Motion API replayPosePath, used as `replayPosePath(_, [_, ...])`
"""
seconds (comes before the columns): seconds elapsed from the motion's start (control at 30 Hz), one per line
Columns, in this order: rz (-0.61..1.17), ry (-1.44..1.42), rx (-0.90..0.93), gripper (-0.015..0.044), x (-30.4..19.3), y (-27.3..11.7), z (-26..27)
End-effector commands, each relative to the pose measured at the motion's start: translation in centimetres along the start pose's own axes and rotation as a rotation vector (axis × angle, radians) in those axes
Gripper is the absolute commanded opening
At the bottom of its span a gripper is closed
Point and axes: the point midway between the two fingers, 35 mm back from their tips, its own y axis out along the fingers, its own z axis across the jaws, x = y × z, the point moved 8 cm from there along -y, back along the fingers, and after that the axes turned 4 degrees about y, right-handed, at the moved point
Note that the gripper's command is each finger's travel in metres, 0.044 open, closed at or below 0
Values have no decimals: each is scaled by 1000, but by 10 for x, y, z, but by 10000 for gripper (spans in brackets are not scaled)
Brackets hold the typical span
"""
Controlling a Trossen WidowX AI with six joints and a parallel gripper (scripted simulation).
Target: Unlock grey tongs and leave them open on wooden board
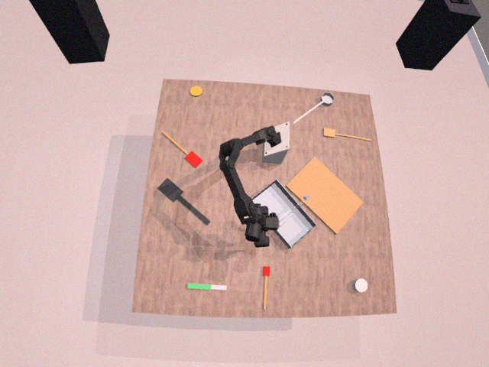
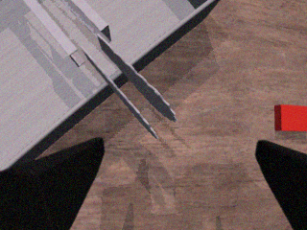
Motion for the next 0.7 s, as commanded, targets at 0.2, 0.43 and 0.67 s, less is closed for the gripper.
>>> replayPosePath(0.2, [112,-362,212,440,86,11,38])
replayPosePath(0.43, [252,-723,348,440,156,17,79])
replayPosePath(0.67, [252,-723,348,440,156,17,79])
